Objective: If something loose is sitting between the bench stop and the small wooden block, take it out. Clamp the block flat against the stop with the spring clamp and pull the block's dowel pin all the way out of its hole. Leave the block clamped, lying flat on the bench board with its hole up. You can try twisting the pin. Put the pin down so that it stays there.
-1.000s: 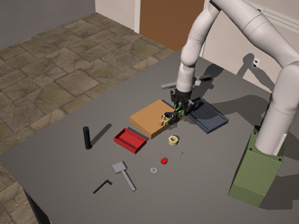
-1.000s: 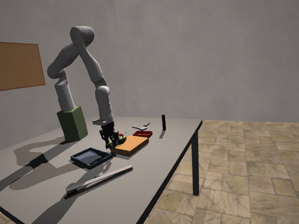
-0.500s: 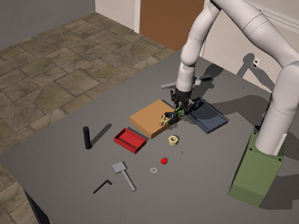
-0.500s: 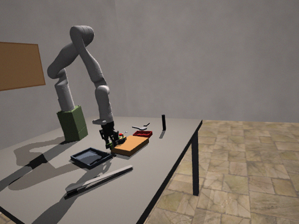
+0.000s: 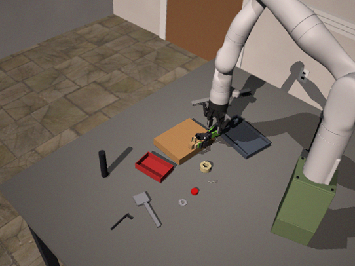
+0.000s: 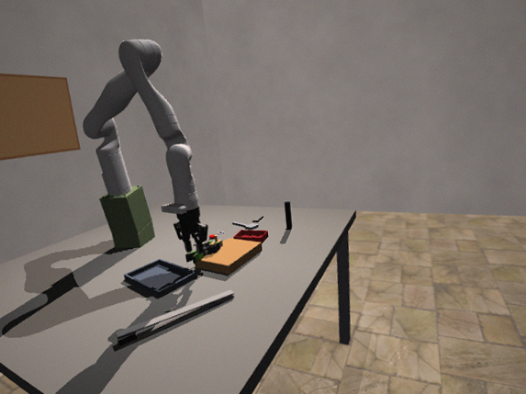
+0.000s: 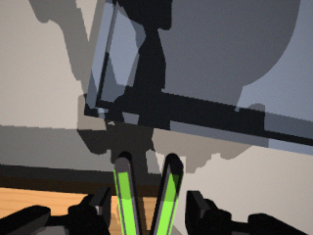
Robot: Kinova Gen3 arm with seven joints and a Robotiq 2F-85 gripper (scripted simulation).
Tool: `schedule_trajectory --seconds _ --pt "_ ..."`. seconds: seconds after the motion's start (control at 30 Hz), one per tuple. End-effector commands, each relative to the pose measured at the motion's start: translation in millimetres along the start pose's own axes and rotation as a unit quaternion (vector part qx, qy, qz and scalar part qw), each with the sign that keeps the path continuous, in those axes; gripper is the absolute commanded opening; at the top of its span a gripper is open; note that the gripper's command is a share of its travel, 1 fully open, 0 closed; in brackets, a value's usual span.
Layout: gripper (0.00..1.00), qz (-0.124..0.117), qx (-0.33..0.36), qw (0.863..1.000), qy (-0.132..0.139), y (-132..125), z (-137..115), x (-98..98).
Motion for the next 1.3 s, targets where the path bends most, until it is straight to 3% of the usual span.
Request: schedule_trajectory --seconds 0.0,0.73,1.27 --pt "0.54 -0.001 0.0 1.0 0.0 -0.6 0.0 -8.6" --pt "0.54 -0.001 0.0 1.0 0.0 -0.6 0.0 -51.7" --pt "0.54 -0.001 0.0 1.0 0.0 -0.6 0.0 -58.8"
Point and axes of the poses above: the point where the finger pads meet when closed, its own x axis out along the fingers, its own y axis across the jaws, z = x × y, the point moved 7 cm from there along -x, back along the fingers, and after that the axes turned 10 degrees about -x, right-handed, at the moved point
